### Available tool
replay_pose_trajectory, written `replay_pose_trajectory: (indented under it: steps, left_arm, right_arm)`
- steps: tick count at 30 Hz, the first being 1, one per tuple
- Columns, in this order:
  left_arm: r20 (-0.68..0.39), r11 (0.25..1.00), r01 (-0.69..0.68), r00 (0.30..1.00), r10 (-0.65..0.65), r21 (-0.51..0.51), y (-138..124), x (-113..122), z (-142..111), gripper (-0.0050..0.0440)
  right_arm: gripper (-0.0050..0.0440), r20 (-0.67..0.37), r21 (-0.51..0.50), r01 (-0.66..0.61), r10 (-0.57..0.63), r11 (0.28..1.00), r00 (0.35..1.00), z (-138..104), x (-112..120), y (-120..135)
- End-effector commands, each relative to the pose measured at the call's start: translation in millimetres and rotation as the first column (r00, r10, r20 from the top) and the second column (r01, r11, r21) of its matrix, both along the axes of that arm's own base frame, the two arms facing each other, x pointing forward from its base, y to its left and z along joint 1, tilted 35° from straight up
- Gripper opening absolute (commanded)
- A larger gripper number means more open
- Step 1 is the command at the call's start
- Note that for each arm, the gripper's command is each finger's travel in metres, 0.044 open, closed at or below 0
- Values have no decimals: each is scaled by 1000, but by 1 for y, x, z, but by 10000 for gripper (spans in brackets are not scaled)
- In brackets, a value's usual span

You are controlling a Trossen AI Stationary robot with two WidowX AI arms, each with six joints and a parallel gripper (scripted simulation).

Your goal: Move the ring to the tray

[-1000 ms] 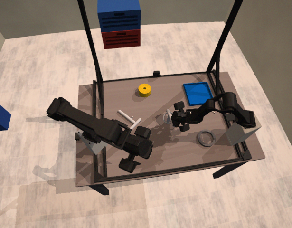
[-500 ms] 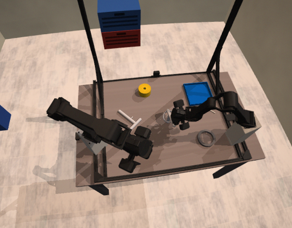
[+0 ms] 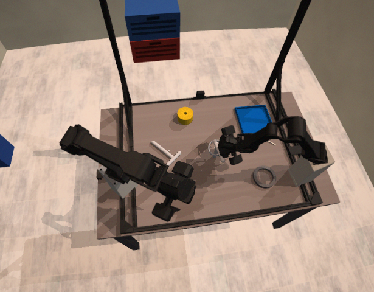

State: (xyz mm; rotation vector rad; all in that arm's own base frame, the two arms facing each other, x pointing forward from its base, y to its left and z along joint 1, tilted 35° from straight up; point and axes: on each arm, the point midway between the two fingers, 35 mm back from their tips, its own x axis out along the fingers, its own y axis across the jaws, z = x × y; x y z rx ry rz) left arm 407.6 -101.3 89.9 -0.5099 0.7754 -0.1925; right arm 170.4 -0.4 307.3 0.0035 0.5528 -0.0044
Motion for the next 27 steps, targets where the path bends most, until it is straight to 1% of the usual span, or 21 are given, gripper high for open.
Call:
replay_pose_trajectory:
  steps: [1,13,27]
  left_arm:
    - [1,1000,-6,1000,6,4,-1,0,3,0]
    - [-15,998,-38,999,39,54,-5,-4,10,0]
    - [-12,998,-32,999,32,45,-6,-7,14,0]
  right_arm:
    - [400,-1,-2,-5,5,1000,1000,0,0,0]
    - [400,-1,-2,-5,5,1000,1000,0,0,0]
    - [400,-1,-2,-5,5,1000,1000,0,0,0]
